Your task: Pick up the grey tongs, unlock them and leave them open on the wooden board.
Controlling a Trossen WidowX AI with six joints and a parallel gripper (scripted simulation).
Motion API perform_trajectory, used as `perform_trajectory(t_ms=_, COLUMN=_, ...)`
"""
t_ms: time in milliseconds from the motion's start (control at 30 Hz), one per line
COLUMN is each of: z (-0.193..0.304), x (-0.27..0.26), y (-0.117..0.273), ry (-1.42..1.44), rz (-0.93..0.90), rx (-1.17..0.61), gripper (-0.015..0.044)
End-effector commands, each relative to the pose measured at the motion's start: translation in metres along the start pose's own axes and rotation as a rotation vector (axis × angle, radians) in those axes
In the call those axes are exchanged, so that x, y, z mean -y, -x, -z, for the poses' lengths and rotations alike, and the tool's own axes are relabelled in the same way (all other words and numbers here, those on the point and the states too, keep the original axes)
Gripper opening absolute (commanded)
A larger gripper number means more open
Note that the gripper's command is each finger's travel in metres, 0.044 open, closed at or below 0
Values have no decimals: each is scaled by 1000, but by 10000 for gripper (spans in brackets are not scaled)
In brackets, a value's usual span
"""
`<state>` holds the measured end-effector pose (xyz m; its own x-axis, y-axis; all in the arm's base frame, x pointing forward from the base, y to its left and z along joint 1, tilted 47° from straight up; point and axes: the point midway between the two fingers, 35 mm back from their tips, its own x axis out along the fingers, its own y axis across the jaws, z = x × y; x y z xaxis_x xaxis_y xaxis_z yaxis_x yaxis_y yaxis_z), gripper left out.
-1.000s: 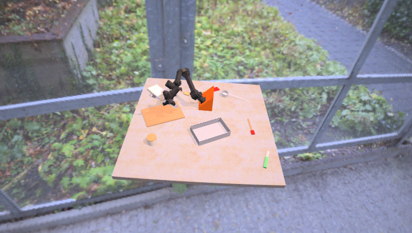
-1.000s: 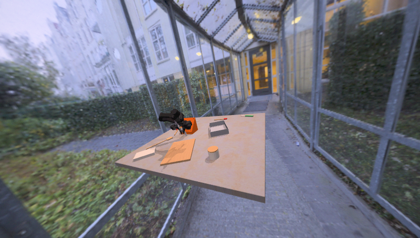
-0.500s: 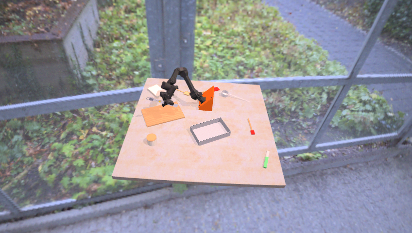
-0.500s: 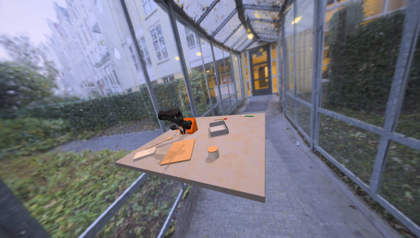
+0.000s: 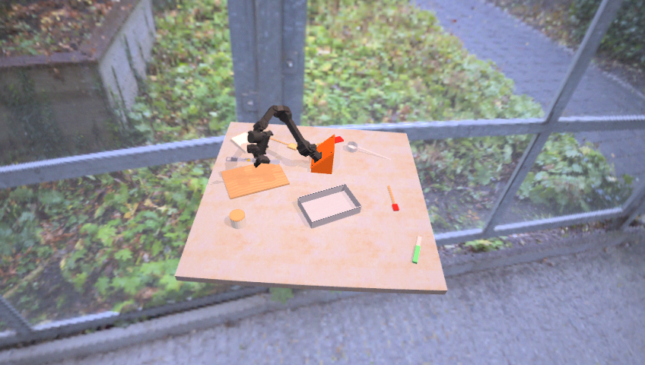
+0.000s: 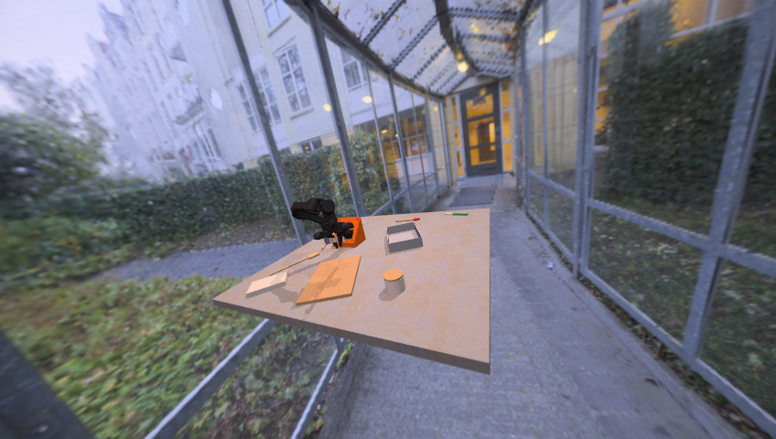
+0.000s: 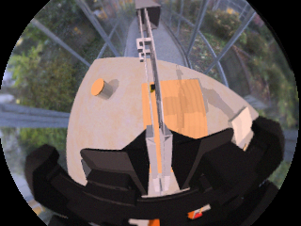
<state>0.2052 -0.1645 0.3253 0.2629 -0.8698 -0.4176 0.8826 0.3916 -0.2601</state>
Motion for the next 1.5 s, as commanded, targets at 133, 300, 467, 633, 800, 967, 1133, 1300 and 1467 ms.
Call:
perform_trajectory(t_ms=133, z=0, x=5, y=3, ry=-40, rz=19, rx=-124, gripper=-150)
perform_trajectory(t_ms=300, z=3, x=11, y=6, ry=-64, rz=44, rx=-203, gripper=-150)
perform_trajectory(t_ms=467, z=6, x=18, y=11, ry=-91, rz=78, rx=-282, gripper=-150)
perform_trajectory(t_ms=633, z=8, x=23, y=15, ry=-110, rz=107, rx=-337, gripper=-150)
perform_trajectory(t_ms=800, z=8, x=23, y=15, ry=-110, rz=107, rx=-337, gripper=-150)
perform_trajectory(t_ms=967, z=8, x=23, y=14, ry=-110, rz=107, rx=-337, gripper=-150)
perform_trajectory(t_ms=1133, z=9, x=23, y=10, ry=-107, rz=109, rx=-341, gripper=-150)
perform_trajectory(t_ms=1300, z=11, x=22, y=3, ry=-102, rz=111, rx=-347, gripper=-150)
perform_trajectory(t_ms=1467, z=14, x=22, y=-4, ry=-97, rz=114, rx=-352, gripper=-150)
